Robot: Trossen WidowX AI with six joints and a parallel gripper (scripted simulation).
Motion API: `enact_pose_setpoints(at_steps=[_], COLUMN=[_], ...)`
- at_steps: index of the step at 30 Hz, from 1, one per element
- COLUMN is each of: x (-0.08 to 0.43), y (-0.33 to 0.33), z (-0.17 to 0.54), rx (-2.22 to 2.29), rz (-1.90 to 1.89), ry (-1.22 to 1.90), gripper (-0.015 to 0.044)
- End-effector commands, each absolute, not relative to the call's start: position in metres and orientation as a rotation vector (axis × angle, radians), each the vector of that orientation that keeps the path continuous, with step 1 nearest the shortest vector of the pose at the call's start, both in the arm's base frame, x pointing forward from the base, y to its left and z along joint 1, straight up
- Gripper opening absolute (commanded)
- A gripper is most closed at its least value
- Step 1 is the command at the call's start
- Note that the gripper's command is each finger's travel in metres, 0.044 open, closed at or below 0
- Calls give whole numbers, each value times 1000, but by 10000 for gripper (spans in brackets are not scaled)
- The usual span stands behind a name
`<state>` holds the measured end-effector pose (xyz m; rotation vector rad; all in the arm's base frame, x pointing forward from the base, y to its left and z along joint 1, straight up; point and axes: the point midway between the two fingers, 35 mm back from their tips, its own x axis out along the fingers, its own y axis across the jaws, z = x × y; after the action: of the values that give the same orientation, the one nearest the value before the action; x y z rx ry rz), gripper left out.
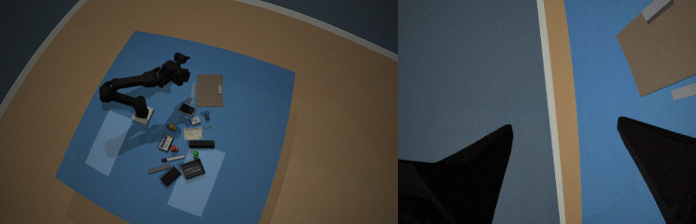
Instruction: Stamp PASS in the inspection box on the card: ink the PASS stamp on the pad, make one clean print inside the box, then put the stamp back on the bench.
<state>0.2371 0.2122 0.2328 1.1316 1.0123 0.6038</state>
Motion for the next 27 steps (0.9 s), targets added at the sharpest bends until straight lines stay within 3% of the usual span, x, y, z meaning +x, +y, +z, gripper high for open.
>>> enact_pose_setpoints(at_steps=[1,7,18,27], x=[238,293,388,394], y=[212,176,35,-111], z=[233,224,181,136], rx=[1129,989,561,249], rz=[600,428,6,-168], ry=[1010,919,999,1307], gripper=[374,216,211,211])
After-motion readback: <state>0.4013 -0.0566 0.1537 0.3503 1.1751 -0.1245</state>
